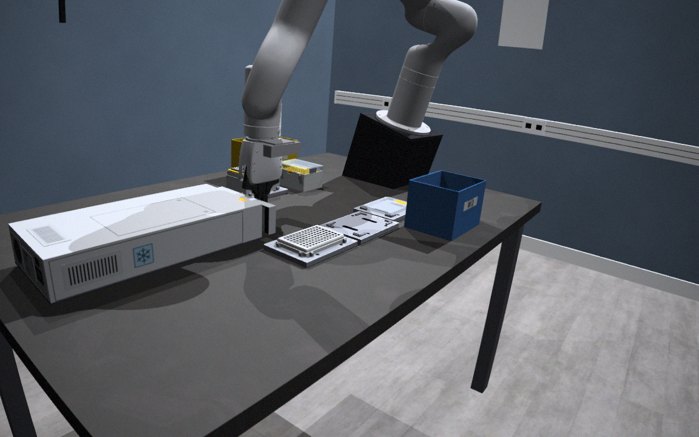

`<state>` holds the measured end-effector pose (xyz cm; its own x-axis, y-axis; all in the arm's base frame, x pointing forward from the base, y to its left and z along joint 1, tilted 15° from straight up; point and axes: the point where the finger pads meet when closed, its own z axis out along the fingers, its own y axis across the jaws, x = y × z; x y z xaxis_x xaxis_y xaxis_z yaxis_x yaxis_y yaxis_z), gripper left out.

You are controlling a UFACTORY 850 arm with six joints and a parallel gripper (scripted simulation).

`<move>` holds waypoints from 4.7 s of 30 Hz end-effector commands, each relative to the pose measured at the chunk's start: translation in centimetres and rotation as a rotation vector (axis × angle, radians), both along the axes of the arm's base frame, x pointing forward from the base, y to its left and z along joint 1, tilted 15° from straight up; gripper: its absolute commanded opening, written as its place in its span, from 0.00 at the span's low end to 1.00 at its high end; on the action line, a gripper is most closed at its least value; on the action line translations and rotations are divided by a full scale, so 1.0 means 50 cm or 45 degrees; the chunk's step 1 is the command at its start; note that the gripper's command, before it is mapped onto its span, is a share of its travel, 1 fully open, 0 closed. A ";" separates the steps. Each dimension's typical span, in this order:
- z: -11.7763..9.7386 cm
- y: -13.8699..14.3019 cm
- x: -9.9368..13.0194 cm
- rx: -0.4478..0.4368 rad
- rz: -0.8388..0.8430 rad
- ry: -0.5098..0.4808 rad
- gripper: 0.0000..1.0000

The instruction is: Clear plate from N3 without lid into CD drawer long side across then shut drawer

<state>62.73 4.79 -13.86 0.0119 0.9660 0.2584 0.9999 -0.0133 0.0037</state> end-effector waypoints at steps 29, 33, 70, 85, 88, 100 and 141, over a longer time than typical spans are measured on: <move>0.002 -0.001 0.021 -0.001 0.000 -0.001 0.00; 0.002 -0.001 0.008 -0.001 0.000 -0.001 0.00; 0.005 0.000 -0.061 -0.001 0.000 -0.001 0.00; 0.047 -0.012 -0.062 -0.001 0.000 -0.001 0.00; 0.056 -0.014 -0.062 -0.001 0.000 -0.001 0.00; 0.089 -0.023 -0.062 -0.001 0.000 -0.001 0.00; 0.201 -0.053 -0.062 -0.001 0.000 -0.001 0.00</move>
<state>59.51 2.22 -4.06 0.0120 0.9661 0.2580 0.9999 -0.0132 0.0028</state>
